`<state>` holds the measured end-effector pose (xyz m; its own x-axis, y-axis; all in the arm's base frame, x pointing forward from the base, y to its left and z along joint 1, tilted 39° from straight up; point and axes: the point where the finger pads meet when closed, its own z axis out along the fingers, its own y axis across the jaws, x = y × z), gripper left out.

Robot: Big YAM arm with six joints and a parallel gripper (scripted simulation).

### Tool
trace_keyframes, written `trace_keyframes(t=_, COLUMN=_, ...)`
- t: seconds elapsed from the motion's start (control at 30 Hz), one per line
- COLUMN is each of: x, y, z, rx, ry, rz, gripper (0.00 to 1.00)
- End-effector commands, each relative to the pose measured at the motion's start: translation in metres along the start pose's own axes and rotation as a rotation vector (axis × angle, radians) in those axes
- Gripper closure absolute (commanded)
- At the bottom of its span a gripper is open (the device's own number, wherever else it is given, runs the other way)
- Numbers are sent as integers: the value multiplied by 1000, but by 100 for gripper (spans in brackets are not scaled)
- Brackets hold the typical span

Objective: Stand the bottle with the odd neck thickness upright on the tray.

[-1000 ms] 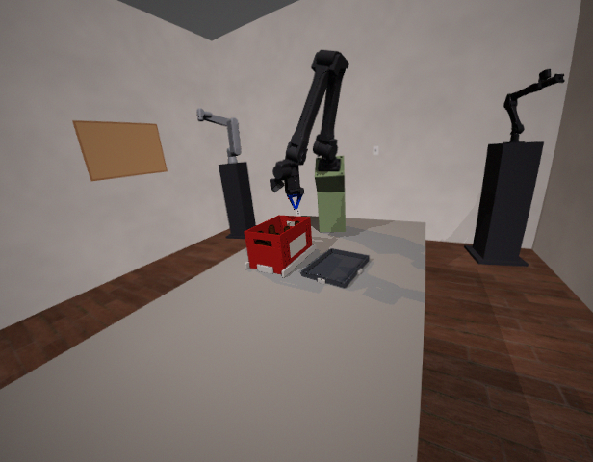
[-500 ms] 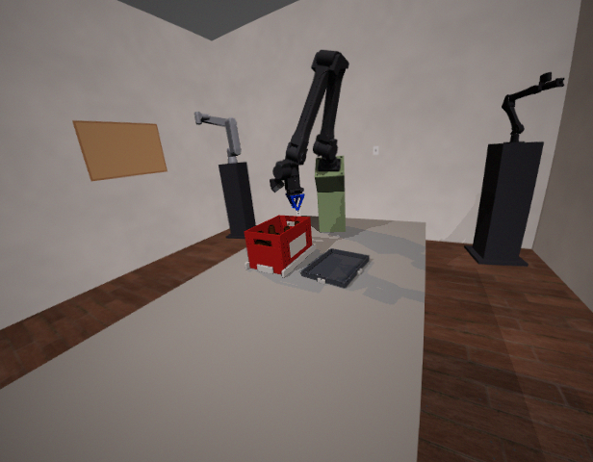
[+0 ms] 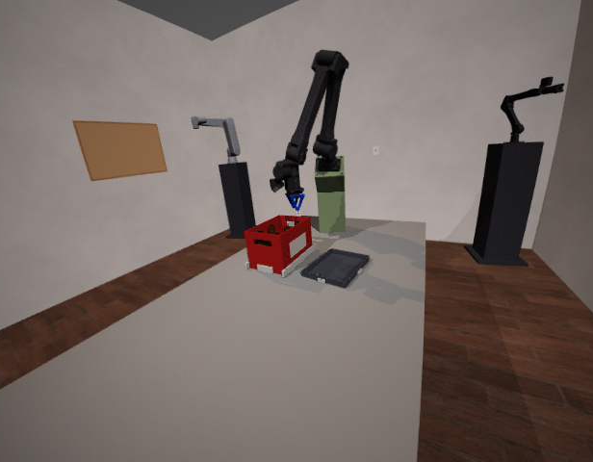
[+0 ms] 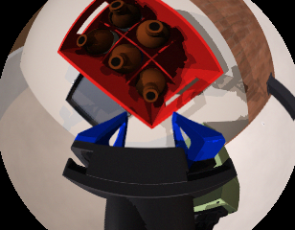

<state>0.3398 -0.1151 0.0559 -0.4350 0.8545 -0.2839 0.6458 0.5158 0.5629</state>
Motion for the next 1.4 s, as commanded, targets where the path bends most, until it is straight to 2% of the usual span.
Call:
trace_keyframes(t=0.0, x=1, y=-2, z=-2, rx=-2, ry=-4, rz=-10, gripper=39)
trace_keyframes(t=0.63, x=1, y=-2, z=-1, rx=-2, ry=-3, rz=-10, gripper=39)
trace_keyframes(t=1.37, x=4, y=0, z=18, rx=-1, ry=7, rz=0, gripper=39)
